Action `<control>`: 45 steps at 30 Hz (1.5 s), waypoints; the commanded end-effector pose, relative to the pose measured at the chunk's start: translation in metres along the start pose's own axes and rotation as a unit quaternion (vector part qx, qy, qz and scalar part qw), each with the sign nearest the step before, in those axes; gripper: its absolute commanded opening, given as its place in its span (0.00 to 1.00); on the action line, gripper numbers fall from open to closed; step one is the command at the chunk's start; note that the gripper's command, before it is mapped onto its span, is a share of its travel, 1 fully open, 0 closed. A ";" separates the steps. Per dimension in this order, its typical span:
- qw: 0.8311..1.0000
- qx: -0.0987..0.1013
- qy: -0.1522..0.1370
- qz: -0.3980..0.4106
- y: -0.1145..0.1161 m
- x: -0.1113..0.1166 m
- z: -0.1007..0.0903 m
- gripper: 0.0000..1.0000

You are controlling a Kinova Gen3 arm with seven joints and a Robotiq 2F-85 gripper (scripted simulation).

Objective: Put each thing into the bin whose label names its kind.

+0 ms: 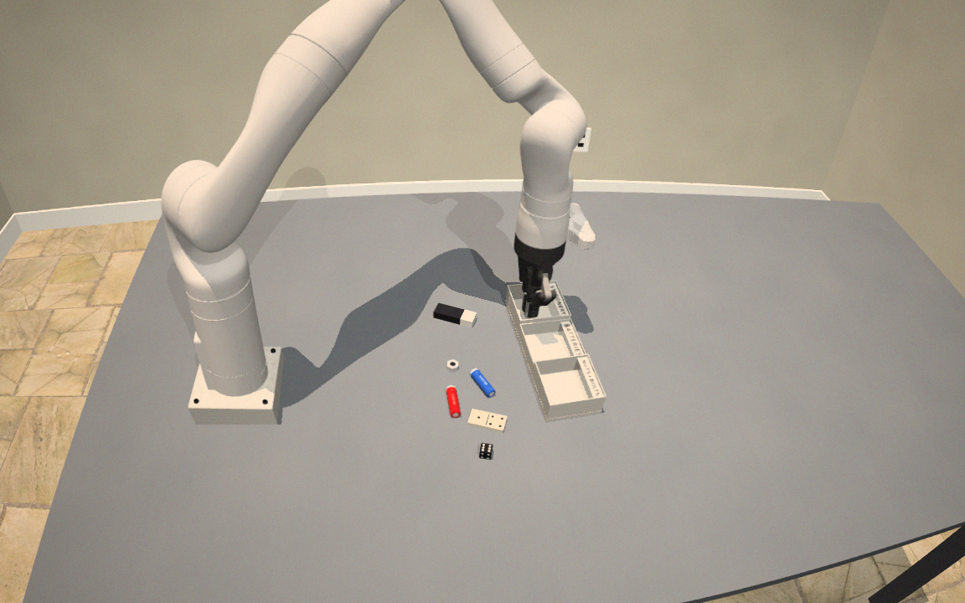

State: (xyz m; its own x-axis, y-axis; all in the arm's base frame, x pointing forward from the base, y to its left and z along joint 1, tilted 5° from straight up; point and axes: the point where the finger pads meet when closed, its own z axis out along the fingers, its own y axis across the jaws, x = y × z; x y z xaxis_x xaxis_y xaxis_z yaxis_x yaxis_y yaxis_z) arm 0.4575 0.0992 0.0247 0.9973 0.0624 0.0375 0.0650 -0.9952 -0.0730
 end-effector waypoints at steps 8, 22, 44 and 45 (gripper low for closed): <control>1.000 0.000 0.001 0.000 0.000 0.001 -0.001 0.09; 1.000 0.000 0.001 0.000 0.000 0.001 -0.009 0.09; 1.000 0.000 0.001 0.000 0.000 0.000 -0.045 0.09; 1.000 0.000 0.001 0.000 0.000 0.000 -0.049 0.09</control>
State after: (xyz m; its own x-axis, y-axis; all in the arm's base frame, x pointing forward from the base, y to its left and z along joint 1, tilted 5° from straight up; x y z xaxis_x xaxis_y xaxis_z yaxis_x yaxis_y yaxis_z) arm 0.4532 0.0921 0.0622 0.9980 0.0578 0.0254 0.0594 -0.9960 -0.0665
